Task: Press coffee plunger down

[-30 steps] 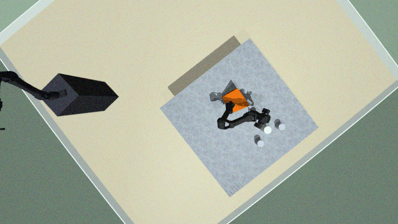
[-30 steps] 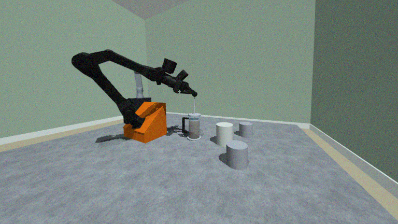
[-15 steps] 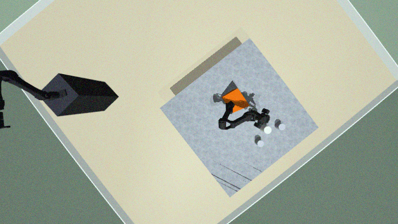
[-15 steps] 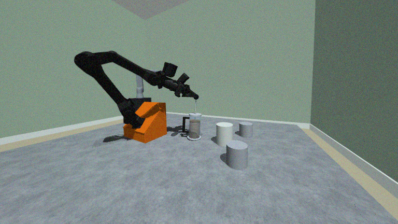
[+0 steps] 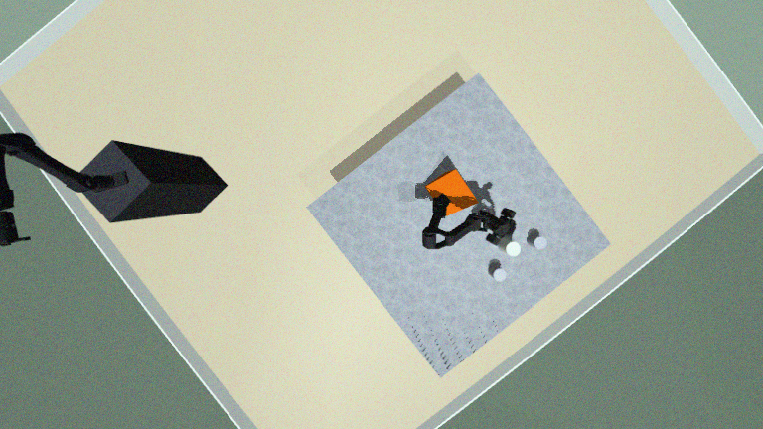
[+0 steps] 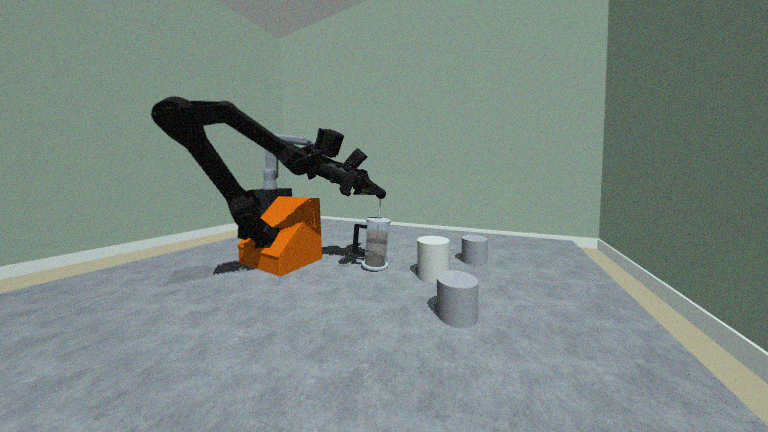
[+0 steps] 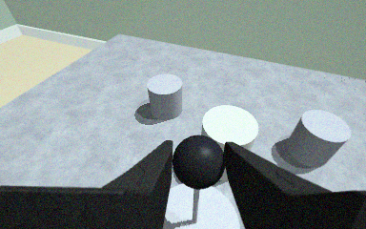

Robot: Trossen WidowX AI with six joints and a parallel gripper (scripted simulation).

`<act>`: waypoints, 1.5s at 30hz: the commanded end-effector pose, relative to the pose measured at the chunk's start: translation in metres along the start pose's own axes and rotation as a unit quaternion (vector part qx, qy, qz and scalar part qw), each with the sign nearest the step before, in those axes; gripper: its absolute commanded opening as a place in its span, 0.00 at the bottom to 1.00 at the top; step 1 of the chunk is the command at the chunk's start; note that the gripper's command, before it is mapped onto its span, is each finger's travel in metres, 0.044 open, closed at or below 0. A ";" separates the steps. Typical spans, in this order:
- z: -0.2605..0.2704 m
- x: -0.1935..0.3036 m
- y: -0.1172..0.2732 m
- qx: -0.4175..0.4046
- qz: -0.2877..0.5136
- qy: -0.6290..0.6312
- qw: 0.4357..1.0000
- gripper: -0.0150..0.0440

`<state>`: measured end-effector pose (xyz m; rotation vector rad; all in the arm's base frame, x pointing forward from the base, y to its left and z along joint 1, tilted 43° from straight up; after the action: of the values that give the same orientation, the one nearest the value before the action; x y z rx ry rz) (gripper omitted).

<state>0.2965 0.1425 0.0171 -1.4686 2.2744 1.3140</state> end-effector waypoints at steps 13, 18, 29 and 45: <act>0.001 0.040 -0.024 0.000 0.042 0.021 0.999 0.44; 0.001 0.038 -0.026 0.000 0.042 0.021 0.999 0.44; 0.002 0.035 -0.028 0.000 0.042 0.021 0.999 0.44; 0.003 0.033 -0.030 0.000 0.042 0.021 0.999 0.44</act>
<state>0.3039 0.1243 -0.0122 -1.4468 2.3389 1.3218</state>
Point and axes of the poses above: the point midway between the two fingers, 35 mm back from their tips, its own y axis back along the fingers, its own z axis across the jaws, x = y × z, the point moved 2 cm from there along y, back along the fingers, and after that the axes turned 4 degrees about y, right-handed, at the moved point
